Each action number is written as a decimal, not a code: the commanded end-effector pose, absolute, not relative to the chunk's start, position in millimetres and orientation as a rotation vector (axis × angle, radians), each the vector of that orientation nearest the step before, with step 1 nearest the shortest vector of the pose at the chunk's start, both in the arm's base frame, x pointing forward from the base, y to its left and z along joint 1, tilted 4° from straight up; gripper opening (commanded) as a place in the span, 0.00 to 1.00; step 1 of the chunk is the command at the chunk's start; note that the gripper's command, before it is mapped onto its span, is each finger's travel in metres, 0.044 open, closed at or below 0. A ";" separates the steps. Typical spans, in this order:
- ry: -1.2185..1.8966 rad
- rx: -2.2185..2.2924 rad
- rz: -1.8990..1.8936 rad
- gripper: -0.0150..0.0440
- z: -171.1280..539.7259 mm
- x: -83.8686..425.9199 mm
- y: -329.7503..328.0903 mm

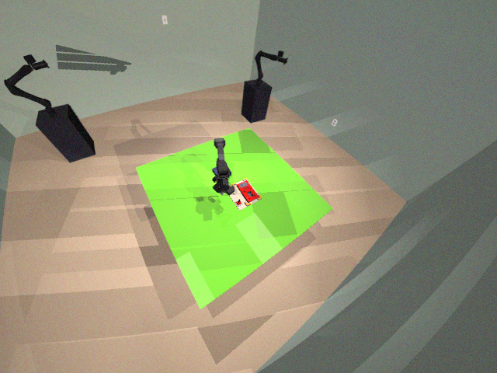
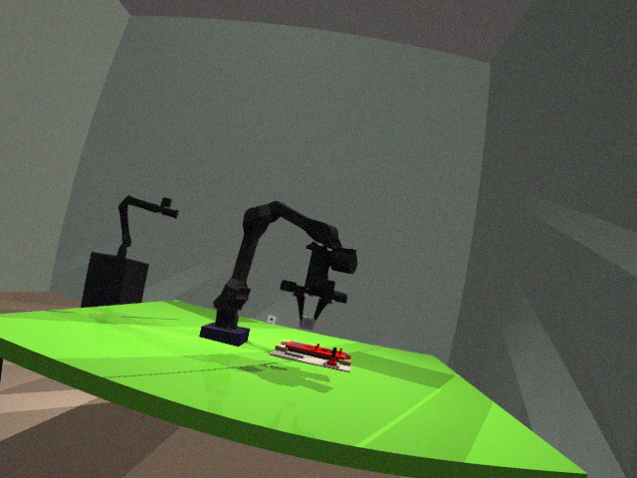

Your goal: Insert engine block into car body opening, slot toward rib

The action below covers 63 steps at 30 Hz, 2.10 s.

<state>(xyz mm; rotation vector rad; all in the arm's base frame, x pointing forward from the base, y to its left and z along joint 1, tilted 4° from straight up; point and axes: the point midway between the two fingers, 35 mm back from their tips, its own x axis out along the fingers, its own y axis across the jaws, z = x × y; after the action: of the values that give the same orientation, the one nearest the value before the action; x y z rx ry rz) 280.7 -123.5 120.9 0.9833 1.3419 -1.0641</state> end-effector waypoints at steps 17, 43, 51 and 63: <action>1.414 0.817 -0.882 0.25 116.8 305.3 -91.5; 1.519 0.523 -0.576 0.25 91.7 336.1 -25.4; 1.546 0.426 -0.471 0.25 83.2 342.7 -2.6; 1.575 0.279 -0.312 0.25 70.3 348.0 33.0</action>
<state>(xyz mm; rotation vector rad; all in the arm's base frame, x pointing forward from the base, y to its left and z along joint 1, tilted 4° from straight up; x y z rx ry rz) 346.5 25.1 72.2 0.3061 1.5726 -0.3490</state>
